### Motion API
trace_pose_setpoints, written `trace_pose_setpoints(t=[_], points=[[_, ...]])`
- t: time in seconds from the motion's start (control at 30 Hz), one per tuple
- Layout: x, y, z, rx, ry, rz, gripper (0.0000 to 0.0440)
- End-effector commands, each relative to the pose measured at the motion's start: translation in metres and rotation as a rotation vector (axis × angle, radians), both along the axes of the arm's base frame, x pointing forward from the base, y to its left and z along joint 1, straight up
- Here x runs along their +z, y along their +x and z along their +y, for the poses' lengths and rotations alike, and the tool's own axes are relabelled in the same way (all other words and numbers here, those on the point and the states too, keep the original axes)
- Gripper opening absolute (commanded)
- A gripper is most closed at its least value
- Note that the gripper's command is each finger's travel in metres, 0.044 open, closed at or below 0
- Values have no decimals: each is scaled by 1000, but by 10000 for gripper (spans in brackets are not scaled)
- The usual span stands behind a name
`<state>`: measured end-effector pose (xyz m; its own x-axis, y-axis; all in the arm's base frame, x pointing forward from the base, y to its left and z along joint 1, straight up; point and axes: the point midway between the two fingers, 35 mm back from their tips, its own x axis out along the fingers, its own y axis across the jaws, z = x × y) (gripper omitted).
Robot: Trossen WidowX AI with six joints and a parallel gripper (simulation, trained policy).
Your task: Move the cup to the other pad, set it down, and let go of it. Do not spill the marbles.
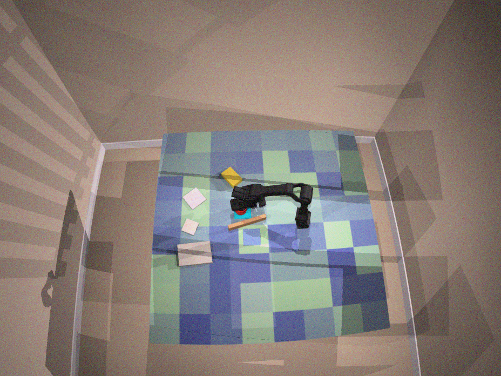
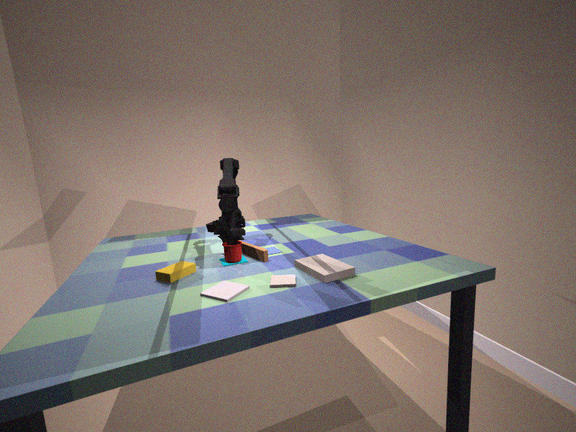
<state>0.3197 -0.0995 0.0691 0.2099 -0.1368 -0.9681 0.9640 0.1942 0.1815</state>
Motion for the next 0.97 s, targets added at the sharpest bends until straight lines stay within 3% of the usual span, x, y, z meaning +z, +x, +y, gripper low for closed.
trace_pose_setpoints(t=[0.0, 0.73, 0.93], points=[[9, 2, -3, -8, 4, -46, 158], [60, -15, -8, -15, 9, -179, 270], [84, -16, -14, -21, -10, -230, 351]])
